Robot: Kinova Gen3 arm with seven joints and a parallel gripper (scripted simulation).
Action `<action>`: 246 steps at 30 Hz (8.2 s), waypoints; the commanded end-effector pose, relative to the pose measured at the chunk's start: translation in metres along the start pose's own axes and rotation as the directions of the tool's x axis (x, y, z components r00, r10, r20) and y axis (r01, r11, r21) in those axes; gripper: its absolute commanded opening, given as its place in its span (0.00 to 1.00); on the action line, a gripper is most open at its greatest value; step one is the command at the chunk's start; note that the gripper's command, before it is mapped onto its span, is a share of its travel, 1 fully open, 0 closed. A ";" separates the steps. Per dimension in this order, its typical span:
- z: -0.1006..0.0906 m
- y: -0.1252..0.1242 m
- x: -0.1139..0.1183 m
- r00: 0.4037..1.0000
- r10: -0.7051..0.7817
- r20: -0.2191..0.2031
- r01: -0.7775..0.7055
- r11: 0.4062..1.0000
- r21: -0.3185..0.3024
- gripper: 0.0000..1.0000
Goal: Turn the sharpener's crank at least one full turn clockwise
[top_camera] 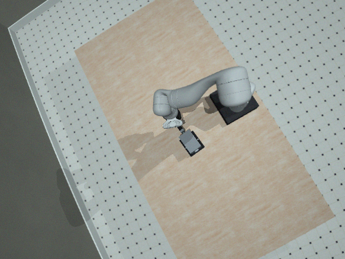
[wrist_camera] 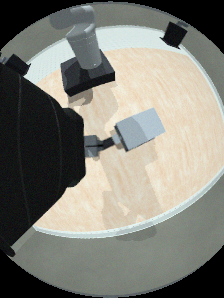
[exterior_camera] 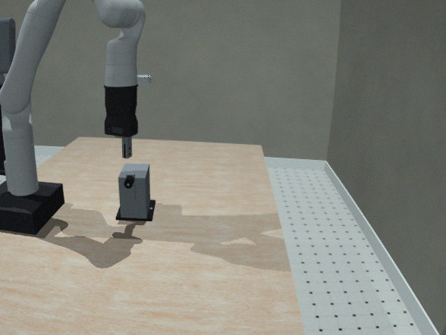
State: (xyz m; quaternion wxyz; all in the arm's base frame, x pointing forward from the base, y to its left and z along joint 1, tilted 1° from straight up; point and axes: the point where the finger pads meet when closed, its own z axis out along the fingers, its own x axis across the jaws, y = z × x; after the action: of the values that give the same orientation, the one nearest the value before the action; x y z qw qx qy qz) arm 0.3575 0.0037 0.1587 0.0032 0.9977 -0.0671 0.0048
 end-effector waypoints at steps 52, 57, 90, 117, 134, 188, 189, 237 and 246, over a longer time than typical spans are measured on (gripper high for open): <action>0.000 0.004 0.002 0.922 -0.388 -0.003 0.388 0.922 0.002 0.97; 0.000 0.004 0.002 0.922 -0.388 -0.003 0.388 0.922 0.002 0.97; 0.002 0.004 0.002 0.921 -0.388 -0.003 0.388 0.921 0.002 0.97; 0.032 0.004 0.003 0.921 -0.389 -0.002 0.389 0.921 0.003 0.97; 0.047 0.004 0.003 0.921 -0.389 -0.002 0.389 0.921 0.003 0.97; 0.049 0.004 0.003 0.921 -0.389 -0.002 0.389 0.921 0.003 0.97; 0.049 0.004 0.003 0.921 -0.389 -0.002 0.389 0.921 0.003 0.97; 0.085 0.004 0.003 0.921 -0.389 -0.002 0.389 0.921 0.003 0.97; 0.087 0.004 0.003 0.921 -0.389 -0.002 0.389 0.921 0.003 0.97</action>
State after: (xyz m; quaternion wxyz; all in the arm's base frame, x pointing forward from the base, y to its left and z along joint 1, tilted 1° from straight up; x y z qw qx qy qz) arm 0.3604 -0.0012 0.0718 0.0025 0.9912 0.1325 0.0048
